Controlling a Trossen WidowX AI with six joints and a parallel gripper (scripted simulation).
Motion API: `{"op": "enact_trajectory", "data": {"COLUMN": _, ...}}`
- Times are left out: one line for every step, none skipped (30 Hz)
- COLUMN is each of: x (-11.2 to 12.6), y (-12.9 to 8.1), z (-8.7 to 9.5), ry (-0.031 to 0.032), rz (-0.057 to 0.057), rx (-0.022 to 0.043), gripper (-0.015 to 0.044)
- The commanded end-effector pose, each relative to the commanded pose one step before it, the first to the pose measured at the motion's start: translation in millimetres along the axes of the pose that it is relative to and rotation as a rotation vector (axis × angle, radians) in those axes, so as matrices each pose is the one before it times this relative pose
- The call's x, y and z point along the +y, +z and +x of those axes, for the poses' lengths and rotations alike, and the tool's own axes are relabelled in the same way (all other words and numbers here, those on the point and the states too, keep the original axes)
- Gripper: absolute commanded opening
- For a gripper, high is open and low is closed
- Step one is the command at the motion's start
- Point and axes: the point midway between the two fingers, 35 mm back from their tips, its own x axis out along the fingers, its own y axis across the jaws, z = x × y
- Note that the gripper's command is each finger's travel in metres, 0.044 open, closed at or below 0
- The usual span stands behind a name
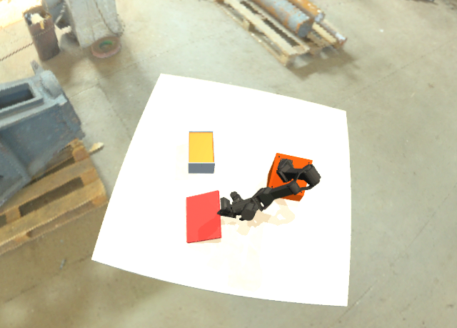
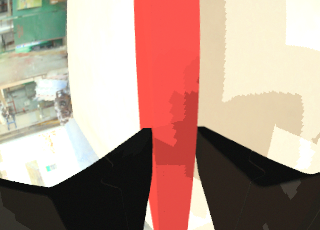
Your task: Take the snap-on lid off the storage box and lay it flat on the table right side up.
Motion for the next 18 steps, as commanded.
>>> {"op": "enact_trajectory", "data": {"x": -11.36, "y": 3.37, "z": 4.97, "ry": -0.03178, "rz": -0.0034, "rx": -0.00850, "gripper": 0.0000}}
{"op": "enact_trajectory", "data": {"x": -0.62, "y": 0.01, "z": 0.51, "ry": -0.00002, "rz": 0.0000, "rx": 0.00000, "gripper": 0.0000}}
{"op": "enact_trajectory", "data": {"x": -0.62, "y": 0.01, "z": 0.51, "ry": -0.00002, "rz": 0.0000, "rx": 0.00000, "gripper": 0.0000}}
{"op": "enact_trajectory", "data": {"x": -0.62, "y": 0.01, "z": 0.51, "ry": -0.00002, "rz": 0.0000, "rx": 0.00000, "gripper": 0.0000}}
{"op": "enact_trajectory", "data": {"x": -0.62, "y": 0.01, "z": 0.51, "ry": -0.00002, "rz": 0.0000, "rx": 0.00000, "gripper": 0.0000}}
{"op": "enact_trajectory", "data": {"x": -0.62, "y": 0.01, "z": 0.51, "ry": -0.00002, "rz": 0.0000, "rx": 0.00000, "gripper": 0.0000}}
{"op": "enact_trajectory", "data": {"x": -0.62, "y": 0.01, "z": 0.51, "ry": -0.00002, "rz": 0.0000, "rx": 0.00000, "gripper": 0.0000}}
{"op": "enact_trajectory", "data": {"x": -0.62, "y": 0.01, "z": 0.51, "ry": -0.00002, "rz": 0.0000, "rx": -0.00001, "gripper": 0.0000}}
{"op": "enact_trajectory", "data": {"x": -0.62, "y": 0.01, "z": 0.51, "ry": -0.00002, "rz": 0.0000, "rx": -0.00001, "gripper": 0.0000}}
{"op": "enact_trajectory", "data": {"x": -0.62, "y": 0.01, "z": 0.51, "ry": -0.00002, "rz": 0.0000, "rx": -0.00001, "gripper": 0.0000}}
{"op": "enact_trajectory", "data": {"x": -0.62, "y": 0.01, "z": 0.51, "ry": -0.00002, "rz": 0.0000, "rx": -0.00001, "gripper": 0.0000}}
{"op": "enact_trajectory", "data": {"x": -0.62, "y": 0.01, "z": 0.51, "ry": -0.00002, "rz": 0.0000, "rx": -0.00001, "gripper": 0.0000}}
{"op": "enact_trajectory", "data": {"x": -0.62, "y": 0.01, "z": 0.51, "ry": -0.00002, "rz": 0.0000, "rx": -0.00001, "gripper": 0.0000}}
{"op": "enact_trajectory", "data": {"x": -0.62, "y": 0.01, "z": 0.51, "ry": -0.00002, "rz": 0.0000, "rx": -0.00001, "gripper": 0.0000}}
{"op": "enact_trajectory", "data": {"x": -0.62, "y": 0.01, "z": 0.51, "ry": -0.00002, "rz": 0.0000, "rx": -0.00001, "gripper": 0.0000}}
{"op": "enact_trajectory", "data": {"x": -0.62, "y": 0.01, "z": 0.51, "ry": -0.00002, "rz": 0.0000, "rx": -0.00001, "gripper": 0.0000}}
{"op": "enact_trajectory", "data": {"x": -0.62, "y": 0.01, "z": 0.51, "ry": -0.00002, "rz": 0.0000, "rx": -0.00001, "gripper": 0.0000}}
{"op": "enact_trajectory", "data": {"x": -0.62, "y": 0.01, "z": 0.51, "ry": -0.00002, "rz": 0.0000, "rx": -0.00001, "gripper": 0.0000}}
